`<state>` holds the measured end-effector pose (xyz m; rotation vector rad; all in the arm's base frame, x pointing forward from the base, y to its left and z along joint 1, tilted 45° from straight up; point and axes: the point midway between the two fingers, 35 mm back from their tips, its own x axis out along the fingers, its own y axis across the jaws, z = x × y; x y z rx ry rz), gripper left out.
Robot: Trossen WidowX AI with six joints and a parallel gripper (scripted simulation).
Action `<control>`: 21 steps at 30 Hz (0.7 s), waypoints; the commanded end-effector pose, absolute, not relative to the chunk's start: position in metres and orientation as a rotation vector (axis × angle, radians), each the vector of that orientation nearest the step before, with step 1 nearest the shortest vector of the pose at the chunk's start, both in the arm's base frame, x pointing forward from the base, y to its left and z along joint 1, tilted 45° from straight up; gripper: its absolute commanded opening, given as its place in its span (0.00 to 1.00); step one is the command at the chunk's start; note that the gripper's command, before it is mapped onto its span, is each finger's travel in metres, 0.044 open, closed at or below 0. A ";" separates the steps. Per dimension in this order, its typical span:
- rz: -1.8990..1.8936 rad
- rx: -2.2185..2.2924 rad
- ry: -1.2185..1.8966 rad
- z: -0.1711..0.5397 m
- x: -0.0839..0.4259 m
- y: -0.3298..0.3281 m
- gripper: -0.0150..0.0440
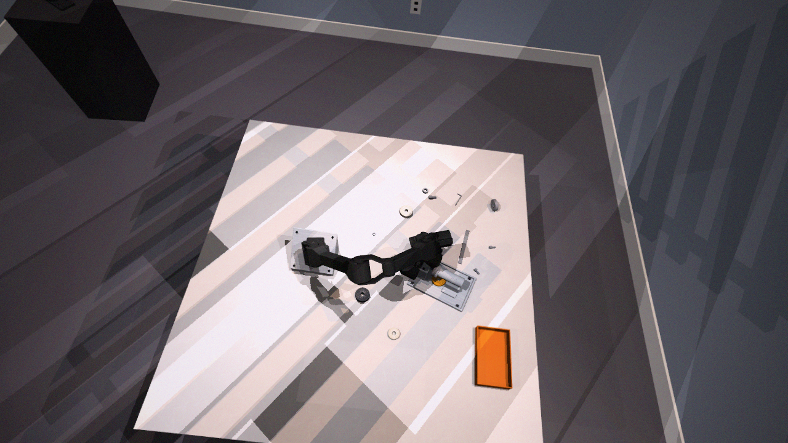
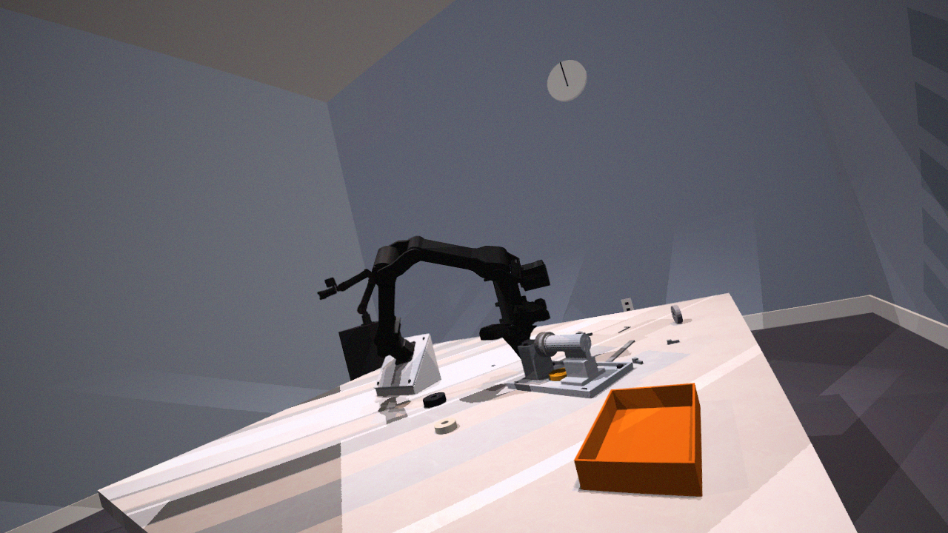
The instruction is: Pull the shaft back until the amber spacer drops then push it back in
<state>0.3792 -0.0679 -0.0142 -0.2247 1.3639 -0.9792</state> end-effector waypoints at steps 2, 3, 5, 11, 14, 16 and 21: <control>-0.975 -0.223 1.357 -0.013 0.383 -0.068 0.25; -0.975 -0.223 1.357 -0.013 0.384 -0.068 0.25; -0.975 -0.223 1.357 -0.013 0.384 -0.068 0.25; -0.975 -0.223 1.357 -0.012 0.385 -0.069 0.25; -0.975 -0.223 1.357 -0.012 0.385 -0.069 0.25; -0.975 -0.223 1.357 -0.012 0.385 -0.069 0.25; -0.975 -0.223 1.357 -0.012 0.385 -0.069 0.25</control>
